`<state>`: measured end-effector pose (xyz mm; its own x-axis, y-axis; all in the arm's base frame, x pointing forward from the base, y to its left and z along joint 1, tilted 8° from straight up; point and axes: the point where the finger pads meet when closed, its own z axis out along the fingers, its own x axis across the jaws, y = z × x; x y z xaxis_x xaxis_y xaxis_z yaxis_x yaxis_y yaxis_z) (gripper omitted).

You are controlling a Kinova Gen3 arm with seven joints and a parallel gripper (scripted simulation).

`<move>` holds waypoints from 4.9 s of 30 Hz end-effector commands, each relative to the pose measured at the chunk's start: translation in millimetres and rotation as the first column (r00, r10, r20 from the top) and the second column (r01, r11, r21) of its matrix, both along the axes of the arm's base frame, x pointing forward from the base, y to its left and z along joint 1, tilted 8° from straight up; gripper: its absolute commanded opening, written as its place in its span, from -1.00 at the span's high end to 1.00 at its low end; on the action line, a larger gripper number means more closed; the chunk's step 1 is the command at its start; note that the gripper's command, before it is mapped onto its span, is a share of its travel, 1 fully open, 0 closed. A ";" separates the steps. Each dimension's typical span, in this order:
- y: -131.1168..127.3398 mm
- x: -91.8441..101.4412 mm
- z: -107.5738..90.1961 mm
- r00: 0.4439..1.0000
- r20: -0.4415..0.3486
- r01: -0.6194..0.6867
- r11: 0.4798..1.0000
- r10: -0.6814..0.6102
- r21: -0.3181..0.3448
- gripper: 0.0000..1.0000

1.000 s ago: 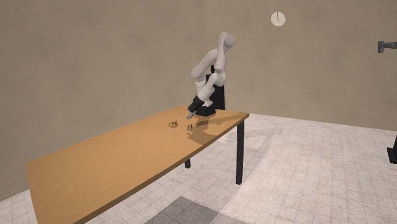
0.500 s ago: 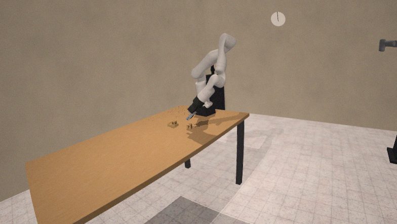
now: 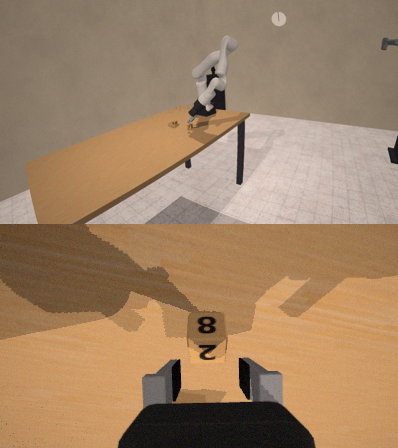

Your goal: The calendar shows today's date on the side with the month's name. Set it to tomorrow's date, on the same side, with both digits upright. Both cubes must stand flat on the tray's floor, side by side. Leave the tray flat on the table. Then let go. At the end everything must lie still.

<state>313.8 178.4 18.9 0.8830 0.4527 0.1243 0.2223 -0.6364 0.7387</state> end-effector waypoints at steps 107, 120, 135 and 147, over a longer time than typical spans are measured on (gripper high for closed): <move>0.0 5.6 -39.4 1.000 0.004 0.007 1.000 -0.007 0.005 -0.20; -4.2 -1.7 -7.1 1.000 0.000 0.018 1.000 -0.018 -0.002 -0.20; -3.1 -5.6 29.2 1.000 0.002 0.012 1.000 -0.012 0.000 -0.20; -2.7 -5.4 29.6 1.000 0.002 0.011 1.000 -0.011 0.001 -0.20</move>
